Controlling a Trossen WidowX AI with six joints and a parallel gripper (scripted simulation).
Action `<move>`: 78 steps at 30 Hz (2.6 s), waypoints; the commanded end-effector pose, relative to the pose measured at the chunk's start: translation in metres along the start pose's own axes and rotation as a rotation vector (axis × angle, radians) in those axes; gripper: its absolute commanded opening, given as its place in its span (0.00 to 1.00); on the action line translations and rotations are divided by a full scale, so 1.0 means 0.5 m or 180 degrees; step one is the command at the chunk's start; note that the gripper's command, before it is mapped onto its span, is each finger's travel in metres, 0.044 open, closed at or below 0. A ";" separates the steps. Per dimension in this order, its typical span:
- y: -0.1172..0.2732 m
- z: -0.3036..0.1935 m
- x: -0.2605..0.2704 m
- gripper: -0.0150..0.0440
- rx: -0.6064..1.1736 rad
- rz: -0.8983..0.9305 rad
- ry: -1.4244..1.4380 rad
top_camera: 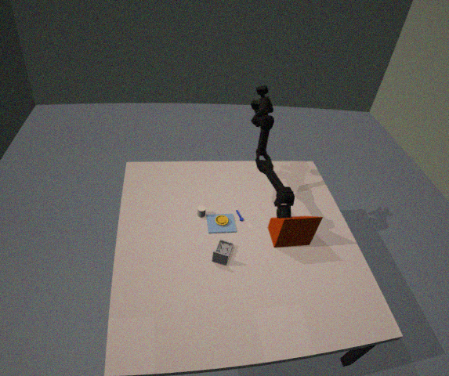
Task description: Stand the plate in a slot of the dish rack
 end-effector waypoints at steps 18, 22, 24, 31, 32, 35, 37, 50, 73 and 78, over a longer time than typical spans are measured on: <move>0.111 -0.219 -0.239 0.93 0.0832 -0.1568 0.0439; 0.146 -0.245 -0.284 0.93 0.0987 -0.1837 0.0599; 0.165 -0.257 -0.306 0.93 0.1062 -0.1972 0.0681; 0.222 -0.277 -0.362 0.93 0.1288 -0.2288 0.1005; 0.227 -0.278 -0.366 0.93 0.1314 -0.2303 0.1056; 0.246 -0.281 -0.383 0.93 0.1396 -0.2387 0.1199; 0.264 -0.283 -0.398 0.93 0.1450 -0.2483 0.1276; 0.401 -0.271 -0.501 0.93 0.1790 -0.3251 0.1790; 0.708 -0.131 -0.609 0.93 0.2459 -0.4924 0.2980; 0.768 -0.088 -0.614 0.93 0.2555 -0.5265 0.3208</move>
Point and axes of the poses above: the point midway between the two fingers, 35 mm back from their tips, its own y axis back along the fingers, its own x axis across the jaws, z = x × y, the point moved 4 cm from there along y, back along the fingers
